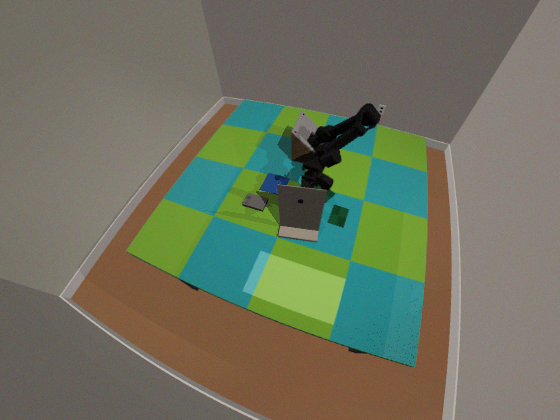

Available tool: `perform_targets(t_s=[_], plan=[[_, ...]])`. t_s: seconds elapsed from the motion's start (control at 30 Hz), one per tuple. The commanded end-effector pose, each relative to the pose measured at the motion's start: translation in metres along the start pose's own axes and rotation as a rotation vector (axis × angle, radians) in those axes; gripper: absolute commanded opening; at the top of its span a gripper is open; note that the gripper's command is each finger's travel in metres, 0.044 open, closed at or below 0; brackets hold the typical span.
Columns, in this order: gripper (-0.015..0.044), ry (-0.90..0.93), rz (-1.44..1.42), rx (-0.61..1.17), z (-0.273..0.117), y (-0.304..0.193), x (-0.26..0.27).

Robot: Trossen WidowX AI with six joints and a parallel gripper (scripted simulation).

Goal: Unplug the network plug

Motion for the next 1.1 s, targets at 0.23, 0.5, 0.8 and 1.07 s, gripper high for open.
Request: perform_targets(t_s=[0.23, 0.5, 0.8, 1.07], plan=[[0.0000, 0.002, 0.004, 0.002, -0.002, -0.001, 0.000], [0.0000, 0.002, 0.004, 0.002, -0.007, -0.002, 0.001], [0.0000, 0.002, 0.004, 0.002, -0.012, -0.003, 0.001], [0.0000, 0.003, 0.004, 0.002, -0.017, -0.004, 0.002]])
Point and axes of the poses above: the point midway between the two fingers, 35 mm back from their tips, its own z axis out along the fingers, its own x axis across the jaws, y = z × x, the point moved 5 cm from there along -z, back along the fingers, and after that the axes turned 15 degrees about -z, right-handed, at the moved point
